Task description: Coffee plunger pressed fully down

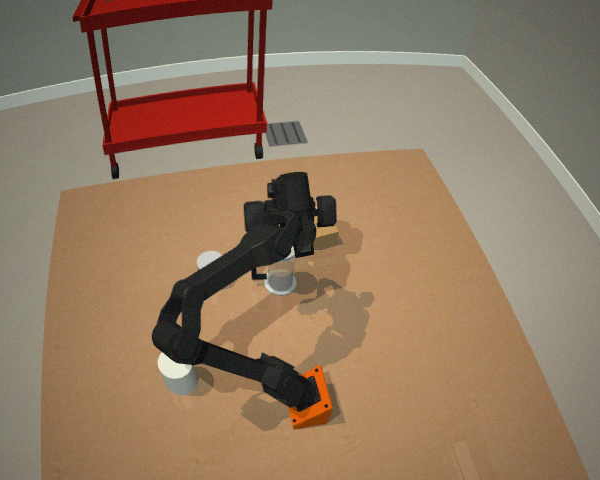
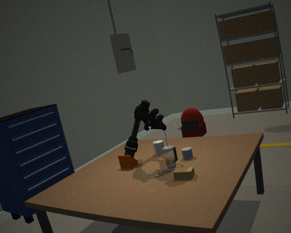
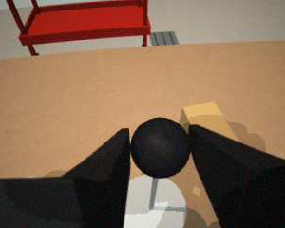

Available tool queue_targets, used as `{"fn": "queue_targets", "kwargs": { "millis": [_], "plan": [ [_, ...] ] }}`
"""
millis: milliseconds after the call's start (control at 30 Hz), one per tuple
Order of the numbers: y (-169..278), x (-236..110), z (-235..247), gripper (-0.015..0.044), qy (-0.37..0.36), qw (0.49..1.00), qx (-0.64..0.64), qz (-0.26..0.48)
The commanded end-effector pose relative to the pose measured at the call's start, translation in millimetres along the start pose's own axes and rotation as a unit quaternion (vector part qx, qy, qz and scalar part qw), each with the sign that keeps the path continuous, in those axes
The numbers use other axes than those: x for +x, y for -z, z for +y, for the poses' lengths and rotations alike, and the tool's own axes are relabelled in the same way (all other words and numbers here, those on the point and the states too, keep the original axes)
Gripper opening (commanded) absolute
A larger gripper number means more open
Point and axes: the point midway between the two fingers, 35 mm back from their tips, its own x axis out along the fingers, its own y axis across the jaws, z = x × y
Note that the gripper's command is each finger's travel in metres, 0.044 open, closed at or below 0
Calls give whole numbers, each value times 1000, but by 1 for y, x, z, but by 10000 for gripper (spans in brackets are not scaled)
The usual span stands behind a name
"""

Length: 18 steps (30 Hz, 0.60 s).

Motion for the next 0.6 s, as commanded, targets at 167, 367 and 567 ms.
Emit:
{"fn": "queue_targets", "kwargs": {
  "millis": [167, 367, 567],
  "plan": [
    [8, 7, -2, 128, 1, 1000, 1, 1],
    [15, 13, -3, 128, 1, 1000, 1, 2],
    [23, 20, -4, 128, 2, 1000, 1, 3]
  ]
}}
